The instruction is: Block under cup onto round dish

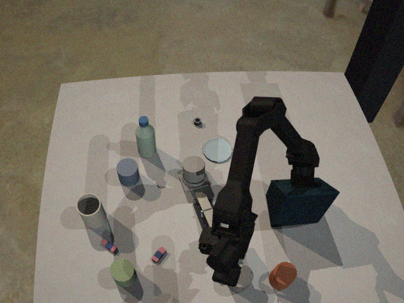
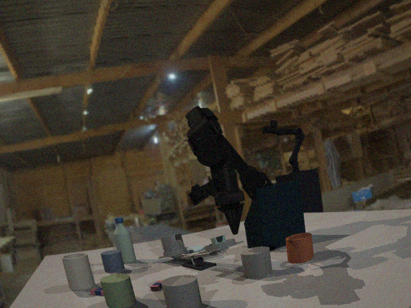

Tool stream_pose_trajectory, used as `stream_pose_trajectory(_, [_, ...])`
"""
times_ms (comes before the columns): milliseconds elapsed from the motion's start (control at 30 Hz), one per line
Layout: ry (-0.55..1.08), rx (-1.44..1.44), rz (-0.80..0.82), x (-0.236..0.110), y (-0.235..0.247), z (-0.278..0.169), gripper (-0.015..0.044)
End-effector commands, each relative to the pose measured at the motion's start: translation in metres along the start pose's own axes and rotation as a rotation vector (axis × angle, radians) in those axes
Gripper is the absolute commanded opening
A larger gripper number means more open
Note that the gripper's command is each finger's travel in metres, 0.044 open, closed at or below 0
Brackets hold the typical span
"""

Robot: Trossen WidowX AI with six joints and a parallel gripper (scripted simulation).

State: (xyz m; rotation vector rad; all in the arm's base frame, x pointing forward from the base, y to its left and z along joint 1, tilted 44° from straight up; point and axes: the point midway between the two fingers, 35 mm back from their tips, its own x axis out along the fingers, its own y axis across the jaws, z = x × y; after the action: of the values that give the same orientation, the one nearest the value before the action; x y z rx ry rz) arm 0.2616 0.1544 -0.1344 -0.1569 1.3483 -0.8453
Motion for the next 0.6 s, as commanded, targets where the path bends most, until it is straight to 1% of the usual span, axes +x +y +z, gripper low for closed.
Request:
stream_pose_trajectory(0, [-0.006,-0.144,-0.007,-0.003,-0.006,0.004,0.026])
stream_pose_trajectory(567, [0.0,-0.733,-0.035,-0.01,-0.026,0.017,0.026])
